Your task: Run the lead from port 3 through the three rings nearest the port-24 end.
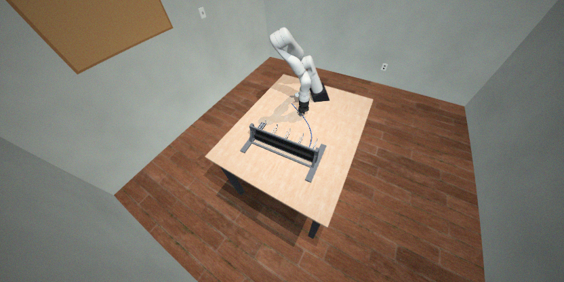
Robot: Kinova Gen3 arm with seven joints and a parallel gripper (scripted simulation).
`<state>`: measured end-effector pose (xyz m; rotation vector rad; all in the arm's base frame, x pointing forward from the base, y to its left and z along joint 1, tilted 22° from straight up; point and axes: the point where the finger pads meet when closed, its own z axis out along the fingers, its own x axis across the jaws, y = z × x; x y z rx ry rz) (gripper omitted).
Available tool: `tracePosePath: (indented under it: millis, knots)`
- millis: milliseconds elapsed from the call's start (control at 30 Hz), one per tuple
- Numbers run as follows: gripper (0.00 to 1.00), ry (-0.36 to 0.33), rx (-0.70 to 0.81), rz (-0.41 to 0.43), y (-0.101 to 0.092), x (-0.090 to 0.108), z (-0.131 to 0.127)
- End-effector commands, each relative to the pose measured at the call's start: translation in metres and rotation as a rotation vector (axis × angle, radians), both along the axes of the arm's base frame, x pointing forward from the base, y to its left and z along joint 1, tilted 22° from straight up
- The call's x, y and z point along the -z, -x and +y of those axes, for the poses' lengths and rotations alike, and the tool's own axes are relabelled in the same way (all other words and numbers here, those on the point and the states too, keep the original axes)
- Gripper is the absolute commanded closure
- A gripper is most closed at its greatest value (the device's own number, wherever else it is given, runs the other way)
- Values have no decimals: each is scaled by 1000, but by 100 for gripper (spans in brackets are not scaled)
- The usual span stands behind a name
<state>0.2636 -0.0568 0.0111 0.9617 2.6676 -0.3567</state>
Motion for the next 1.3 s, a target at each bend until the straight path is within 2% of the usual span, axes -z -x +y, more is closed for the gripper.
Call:
tracePosePath:
  millis: [0, 1267]
  knots:
    - [33, 0, 0, 0, 0, 0, 0]
    - [33, 0, 0, 0, -2, 9, -3]
